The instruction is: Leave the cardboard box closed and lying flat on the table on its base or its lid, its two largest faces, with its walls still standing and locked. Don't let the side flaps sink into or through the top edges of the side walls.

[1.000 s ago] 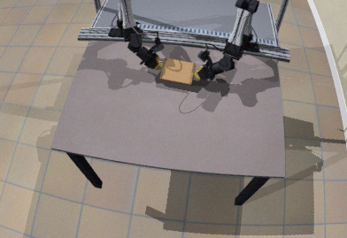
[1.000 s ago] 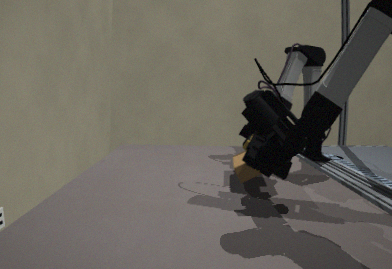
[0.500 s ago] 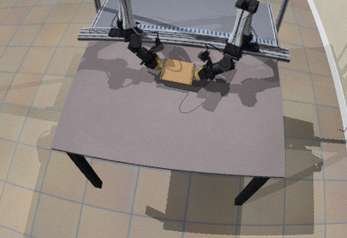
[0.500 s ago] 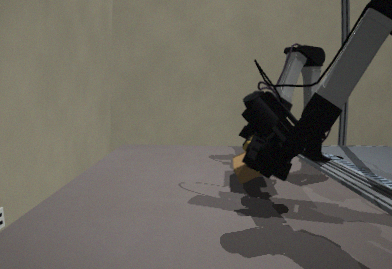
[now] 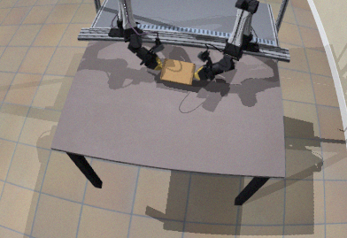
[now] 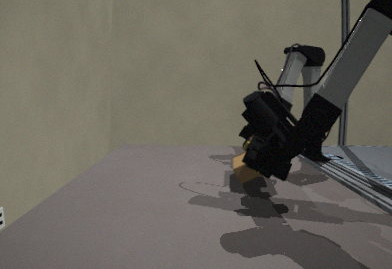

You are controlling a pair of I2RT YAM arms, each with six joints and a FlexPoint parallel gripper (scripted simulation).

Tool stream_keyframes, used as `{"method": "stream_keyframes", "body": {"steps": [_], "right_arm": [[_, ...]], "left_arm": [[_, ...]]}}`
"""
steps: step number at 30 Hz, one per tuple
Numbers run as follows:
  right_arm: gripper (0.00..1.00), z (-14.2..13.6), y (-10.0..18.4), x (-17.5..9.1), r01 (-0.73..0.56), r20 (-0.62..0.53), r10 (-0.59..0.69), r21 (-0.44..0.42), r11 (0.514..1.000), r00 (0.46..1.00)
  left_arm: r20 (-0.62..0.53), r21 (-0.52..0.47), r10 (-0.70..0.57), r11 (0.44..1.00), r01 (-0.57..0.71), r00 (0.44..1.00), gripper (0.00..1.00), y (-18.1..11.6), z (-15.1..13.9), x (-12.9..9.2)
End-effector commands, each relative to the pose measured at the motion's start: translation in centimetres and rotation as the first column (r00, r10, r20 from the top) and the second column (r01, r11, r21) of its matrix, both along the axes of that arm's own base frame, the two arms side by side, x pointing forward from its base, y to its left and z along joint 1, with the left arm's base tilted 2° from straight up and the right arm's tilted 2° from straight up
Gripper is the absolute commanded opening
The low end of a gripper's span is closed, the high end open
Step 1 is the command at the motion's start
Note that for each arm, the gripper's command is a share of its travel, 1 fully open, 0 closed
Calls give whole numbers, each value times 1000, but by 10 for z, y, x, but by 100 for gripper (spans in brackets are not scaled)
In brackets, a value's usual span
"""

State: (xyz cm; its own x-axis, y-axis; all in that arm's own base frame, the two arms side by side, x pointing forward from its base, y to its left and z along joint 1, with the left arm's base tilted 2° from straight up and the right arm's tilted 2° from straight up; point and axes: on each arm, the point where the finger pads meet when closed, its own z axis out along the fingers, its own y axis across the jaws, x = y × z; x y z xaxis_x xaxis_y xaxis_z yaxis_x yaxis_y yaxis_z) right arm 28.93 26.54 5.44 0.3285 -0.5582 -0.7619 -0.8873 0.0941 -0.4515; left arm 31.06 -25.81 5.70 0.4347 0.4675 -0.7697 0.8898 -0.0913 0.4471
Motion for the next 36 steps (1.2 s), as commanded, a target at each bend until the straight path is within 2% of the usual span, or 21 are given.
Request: {"method": "stream_keyframes", "body": {"steps": [1,36], "right_arm": [[0,4,10,-3,-36,24,35,21,999,999],[0,-3,9,-5,-35,16,35,17,999,999]], "left_arm": [[22,-31,-49,998,50,999,0,-12,2,-7],[15,-29,-49,998,50,999,0,-11,-3,-9]]}}
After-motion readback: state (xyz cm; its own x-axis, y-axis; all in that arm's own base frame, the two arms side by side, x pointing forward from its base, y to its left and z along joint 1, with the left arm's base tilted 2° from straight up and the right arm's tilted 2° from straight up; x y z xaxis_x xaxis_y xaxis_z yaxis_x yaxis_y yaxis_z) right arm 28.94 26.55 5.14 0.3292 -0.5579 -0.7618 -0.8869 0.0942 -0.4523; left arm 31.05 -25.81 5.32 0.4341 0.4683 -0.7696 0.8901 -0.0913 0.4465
